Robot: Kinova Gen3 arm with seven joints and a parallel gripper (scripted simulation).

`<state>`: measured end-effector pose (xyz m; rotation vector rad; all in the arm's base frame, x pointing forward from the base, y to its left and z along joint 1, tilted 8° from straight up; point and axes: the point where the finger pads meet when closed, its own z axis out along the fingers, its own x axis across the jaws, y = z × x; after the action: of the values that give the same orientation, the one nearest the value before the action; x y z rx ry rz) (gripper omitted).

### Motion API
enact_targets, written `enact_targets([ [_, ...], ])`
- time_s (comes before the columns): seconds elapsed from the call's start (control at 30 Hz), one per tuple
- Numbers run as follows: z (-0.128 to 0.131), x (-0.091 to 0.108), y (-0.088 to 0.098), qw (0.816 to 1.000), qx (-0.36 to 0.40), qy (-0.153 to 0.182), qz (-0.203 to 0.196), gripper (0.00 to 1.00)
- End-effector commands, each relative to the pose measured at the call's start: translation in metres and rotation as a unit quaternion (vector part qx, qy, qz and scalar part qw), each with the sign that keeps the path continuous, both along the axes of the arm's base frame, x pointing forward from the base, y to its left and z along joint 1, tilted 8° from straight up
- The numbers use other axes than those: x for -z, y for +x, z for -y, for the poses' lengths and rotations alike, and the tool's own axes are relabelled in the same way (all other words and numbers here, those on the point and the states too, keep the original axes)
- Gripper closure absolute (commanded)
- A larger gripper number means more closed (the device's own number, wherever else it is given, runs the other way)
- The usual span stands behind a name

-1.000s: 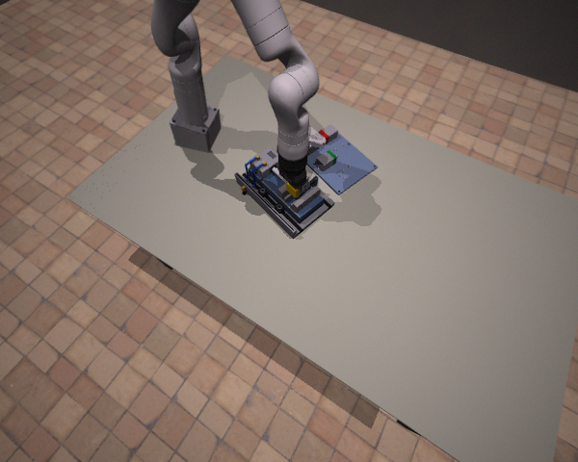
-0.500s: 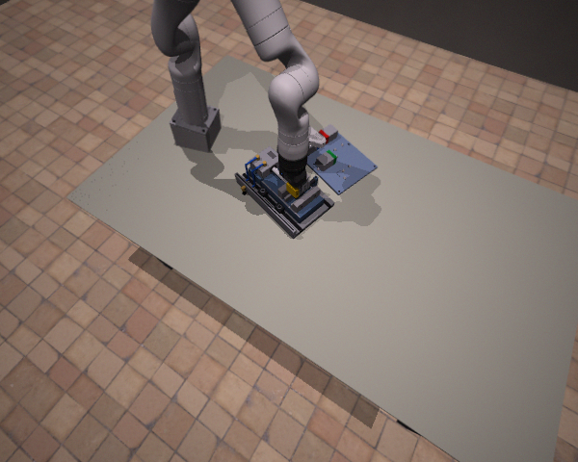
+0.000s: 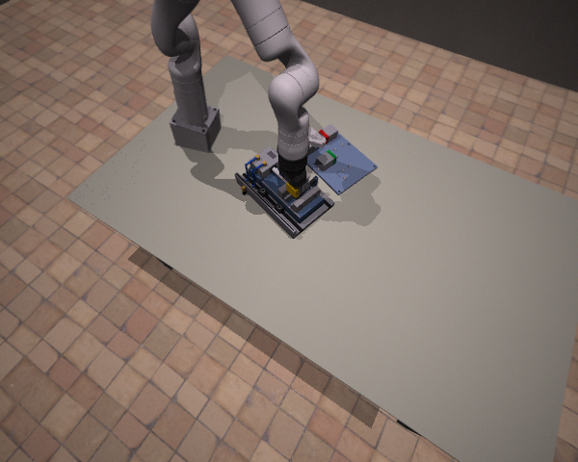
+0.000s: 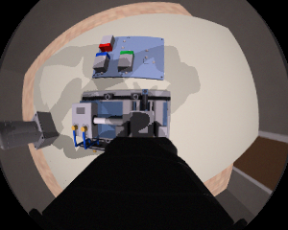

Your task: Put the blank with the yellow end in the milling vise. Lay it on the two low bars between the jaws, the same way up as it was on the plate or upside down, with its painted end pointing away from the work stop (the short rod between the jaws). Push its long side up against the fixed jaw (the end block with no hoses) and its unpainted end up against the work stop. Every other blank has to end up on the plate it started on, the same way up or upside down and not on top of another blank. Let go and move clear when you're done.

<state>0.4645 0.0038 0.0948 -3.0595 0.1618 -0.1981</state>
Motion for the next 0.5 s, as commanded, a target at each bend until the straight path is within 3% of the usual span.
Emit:
enact_targets([
  [0.0,0.0002,-0.0001,0.0007,1.0,0.003,0.0,0.001,1.0],
  [0.47,0.0002,-0.0004,0.0006,1.0,0.002,0.0,0.001,1.0],
])
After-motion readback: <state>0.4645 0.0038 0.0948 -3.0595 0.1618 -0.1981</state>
